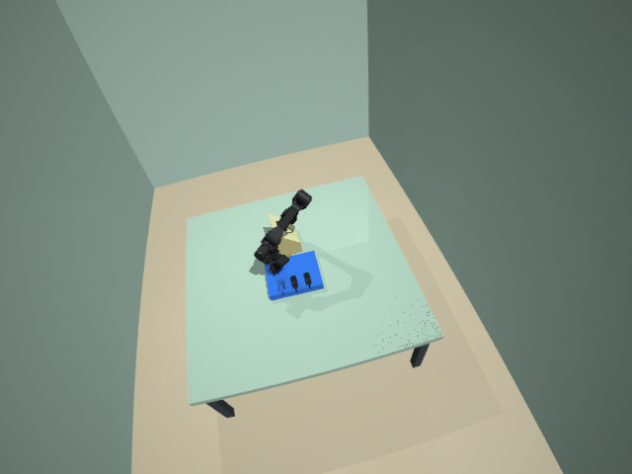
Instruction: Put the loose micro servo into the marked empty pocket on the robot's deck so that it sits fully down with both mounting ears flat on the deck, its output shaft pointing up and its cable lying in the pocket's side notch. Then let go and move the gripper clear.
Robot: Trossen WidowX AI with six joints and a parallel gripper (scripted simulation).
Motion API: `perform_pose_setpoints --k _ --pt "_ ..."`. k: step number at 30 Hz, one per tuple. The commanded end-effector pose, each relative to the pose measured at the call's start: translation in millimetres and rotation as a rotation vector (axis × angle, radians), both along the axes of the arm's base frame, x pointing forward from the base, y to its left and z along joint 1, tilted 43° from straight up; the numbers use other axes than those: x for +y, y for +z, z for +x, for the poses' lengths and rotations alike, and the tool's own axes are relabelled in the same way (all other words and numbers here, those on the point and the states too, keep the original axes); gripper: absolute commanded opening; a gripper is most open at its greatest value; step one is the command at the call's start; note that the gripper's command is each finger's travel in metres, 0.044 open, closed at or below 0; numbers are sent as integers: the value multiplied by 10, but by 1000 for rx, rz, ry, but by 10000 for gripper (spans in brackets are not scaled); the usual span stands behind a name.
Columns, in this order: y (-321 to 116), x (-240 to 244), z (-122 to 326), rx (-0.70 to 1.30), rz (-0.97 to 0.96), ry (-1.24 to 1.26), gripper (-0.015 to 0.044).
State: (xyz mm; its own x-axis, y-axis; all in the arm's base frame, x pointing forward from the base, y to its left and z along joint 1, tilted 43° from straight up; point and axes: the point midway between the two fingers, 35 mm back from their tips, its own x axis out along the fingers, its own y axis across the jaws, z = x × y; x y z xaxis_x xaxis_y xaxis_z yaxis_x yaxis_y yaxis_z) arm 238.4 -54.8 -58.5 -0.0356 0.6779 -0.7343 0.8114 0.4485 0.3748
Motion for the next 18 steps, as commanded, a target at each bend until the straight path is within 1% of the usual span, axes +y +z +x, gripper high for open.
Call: perform_pose_setpoints --k 1,18 --pt "-2 -16 6 87 -10 -97 0" --pt "-2 -16 6 486 -30 -531 0"
